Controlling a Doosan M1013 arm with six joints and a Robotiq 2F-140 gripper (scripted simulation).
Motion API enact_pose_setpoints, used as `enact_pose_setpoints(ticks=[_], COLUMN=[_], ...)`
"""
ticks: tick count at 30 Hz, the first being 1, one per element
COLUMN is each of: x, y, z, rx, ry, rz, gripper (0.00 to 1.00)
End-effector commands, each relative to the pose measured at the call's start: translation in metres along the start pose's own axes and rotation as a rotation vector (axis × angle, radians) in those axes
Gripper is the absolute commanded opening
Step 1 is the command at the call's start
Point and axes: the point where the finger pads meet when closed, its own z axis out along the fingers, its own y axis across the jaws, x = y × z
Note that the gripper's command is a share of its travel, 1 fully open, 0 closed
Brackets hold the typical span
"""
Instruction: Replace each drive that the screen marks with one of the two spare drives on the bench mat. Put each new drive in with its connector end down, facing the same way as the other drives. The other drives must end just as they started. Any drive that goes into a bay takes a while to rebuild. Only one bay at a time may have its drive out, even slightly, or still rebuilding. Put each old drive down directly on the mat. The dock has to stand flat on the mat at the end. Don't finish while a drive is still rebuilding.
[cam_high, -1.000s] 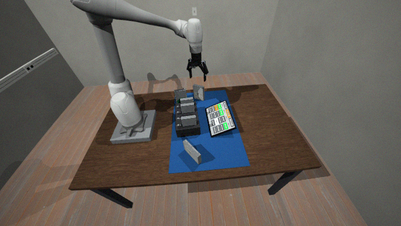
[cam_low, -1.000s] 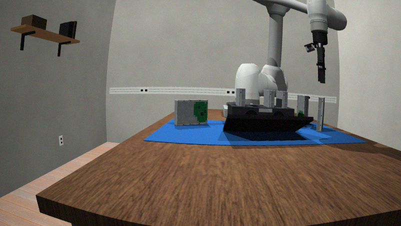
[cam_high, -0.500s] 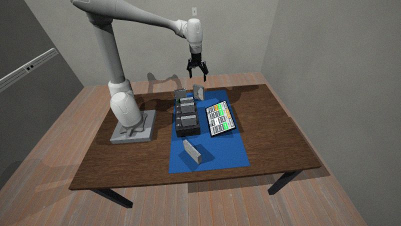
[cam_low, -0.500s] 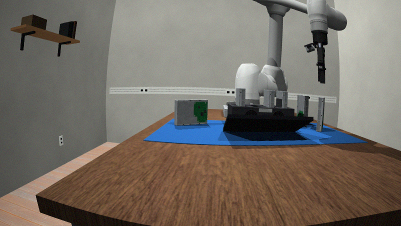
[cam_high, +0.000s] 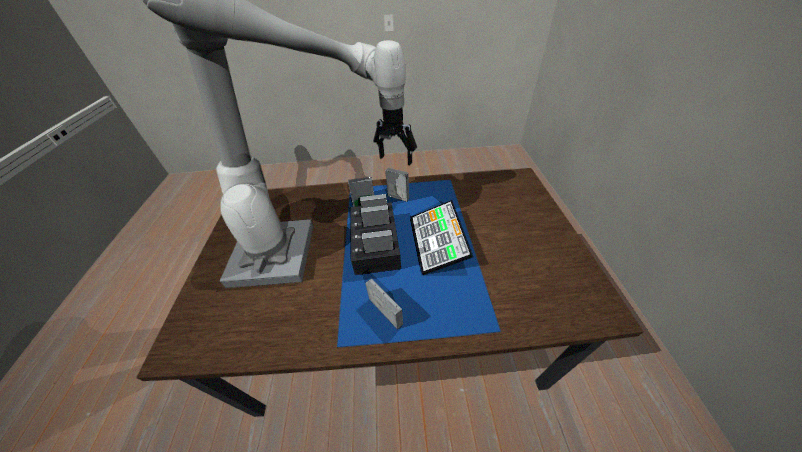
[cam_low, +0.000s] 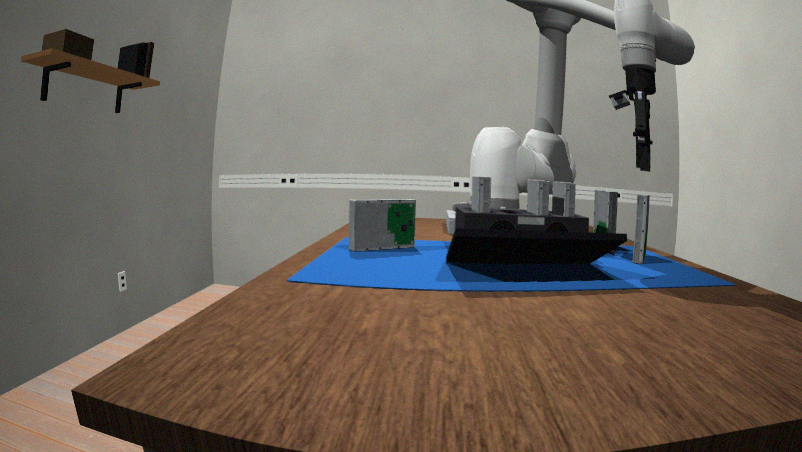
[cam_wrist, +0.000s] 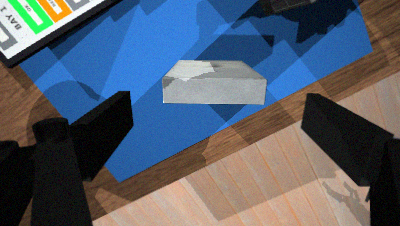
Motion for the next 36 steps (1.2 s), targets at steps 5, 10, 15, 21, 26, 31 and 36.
enact_pose_setpoints(ticks=[5,10,15,21,26,31,36], x=[-0.001,-0.001,-0.001,-0.001,-0.001,-0.001,-0.001], y=[0.0,0.0,0.0,0.0,0.0,0.0,0.0], z=[0.009,0.013,0.02,0.026,0.028,0.031,0.032], rx=[0.0,0.0,0.0,0.0,0.0,0.0,0.0], ry=[-0.001,-0.001,-0.001,-0.001,-0.001,-0.001,-0.001], rz=[0.0,0.0,0.0,0.0,0.0,0.0,0.0], gripper=[0.89,0.89,0.89,0.89,0.89,0.89,0.89])
